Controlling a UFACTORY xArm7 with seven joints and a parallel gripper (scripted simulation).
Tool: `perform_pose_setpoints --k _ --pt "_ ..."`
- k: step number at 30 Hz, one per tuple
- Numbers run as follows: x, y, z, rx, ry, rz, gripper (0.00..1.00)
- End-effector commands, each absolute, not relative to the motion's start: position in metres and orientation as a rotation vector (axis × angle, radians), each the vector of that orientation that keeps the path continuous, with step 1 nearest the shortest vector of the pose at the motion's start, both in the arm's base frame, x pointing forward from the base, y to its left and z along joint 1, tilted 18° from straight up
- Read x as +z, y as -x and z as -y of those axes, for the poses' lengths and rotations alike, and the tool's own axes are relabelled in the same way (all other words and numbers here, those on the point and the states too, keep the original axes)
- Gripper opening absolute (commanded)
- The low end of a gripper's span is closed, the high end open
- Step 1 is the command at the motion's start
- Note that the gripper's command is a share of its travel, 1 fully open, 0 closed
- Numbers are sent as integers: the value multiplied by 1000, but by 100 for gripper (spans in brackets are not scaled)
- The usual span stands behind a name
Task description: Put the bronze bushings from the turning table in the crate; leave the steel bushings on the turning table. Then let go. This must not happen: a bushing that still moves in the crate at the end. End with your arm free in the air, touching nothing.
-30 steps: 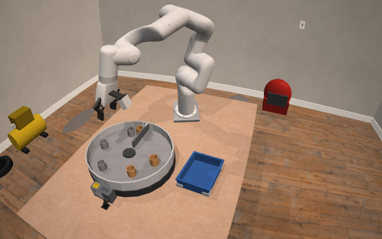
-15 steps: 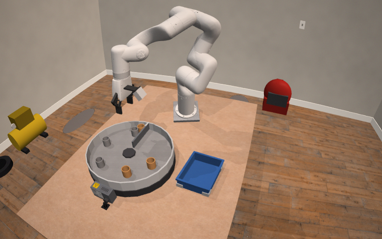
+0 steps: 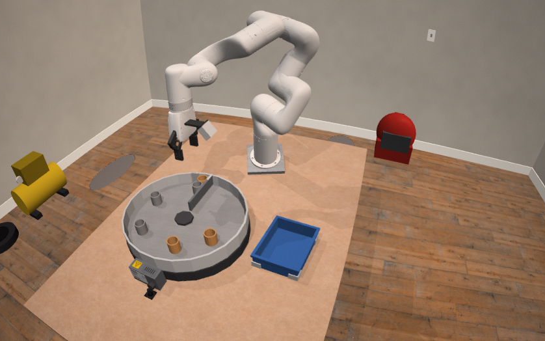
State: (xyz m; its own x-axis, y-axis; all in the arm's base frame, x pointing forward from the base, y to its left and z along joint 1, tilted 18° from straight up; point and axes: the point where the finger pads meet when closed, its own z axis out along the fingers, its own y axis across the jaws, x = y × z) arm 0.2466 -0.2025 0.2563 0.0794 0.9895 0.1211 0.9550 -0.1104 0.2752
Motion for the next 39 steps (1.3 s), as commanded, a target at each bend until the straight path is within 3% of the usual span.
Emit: perform_pose_setpoints --k 1,9,10,39 --pt "258 -247 203 421 -2211 -2005 100" --pt "258 -247 203 421 -2211 -2005 100" --pt "258 -247 203 421 -2211 -2005 12" --pt "258 -247 203 421 -2211 -2005 12"
